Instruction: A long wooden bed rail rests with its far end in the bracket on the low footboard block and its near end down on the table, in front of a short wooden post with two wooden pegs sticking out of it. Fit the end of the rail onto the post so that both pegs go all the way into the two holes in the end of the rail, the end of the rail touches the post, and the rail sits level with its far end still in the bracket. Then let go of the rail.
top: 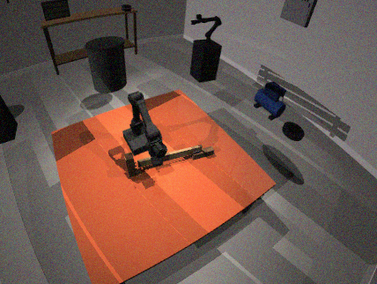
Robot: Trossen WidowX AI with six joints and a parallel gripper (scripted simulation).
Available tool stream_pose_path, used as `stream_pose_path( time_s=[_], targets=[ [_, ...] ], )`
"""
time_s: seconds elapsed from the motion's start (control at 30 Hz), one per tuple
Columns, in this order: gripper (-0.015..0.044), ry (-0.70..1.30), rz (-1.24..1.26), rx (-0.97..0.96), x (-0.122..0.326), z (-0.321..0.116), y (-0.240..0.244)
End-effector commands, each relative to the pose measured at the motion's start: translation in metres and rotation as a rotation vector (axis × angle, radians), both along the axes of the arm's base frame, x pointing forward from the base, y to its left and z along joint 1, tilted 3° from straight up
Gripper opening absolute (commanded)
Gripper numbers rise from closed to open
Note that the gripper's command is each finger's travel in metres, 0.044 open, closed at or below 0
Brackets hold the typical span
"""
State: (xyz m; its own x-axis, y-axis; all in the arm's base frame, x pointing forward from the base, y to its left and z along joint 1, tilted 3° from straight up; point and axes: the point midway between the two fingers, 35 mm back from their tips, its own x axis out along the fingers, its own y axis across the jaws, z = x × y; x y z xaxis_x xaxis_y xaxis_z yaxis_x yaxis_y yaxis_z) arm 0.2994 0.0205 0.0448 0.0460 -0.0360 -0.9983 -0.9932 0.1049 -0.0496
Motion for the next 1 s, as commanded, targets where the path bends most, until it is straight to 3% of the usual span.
stream_pose_path(
  time_s=[0.0,0.97],
  targets=[
    [0.0000,-0.001,0.001,-0.001,-0.0001,0.0000,-0.0021],
    [0.0000,-0.001,0.001,-0.002,-0.0010,0.0011,-0.0112]
  ],
)
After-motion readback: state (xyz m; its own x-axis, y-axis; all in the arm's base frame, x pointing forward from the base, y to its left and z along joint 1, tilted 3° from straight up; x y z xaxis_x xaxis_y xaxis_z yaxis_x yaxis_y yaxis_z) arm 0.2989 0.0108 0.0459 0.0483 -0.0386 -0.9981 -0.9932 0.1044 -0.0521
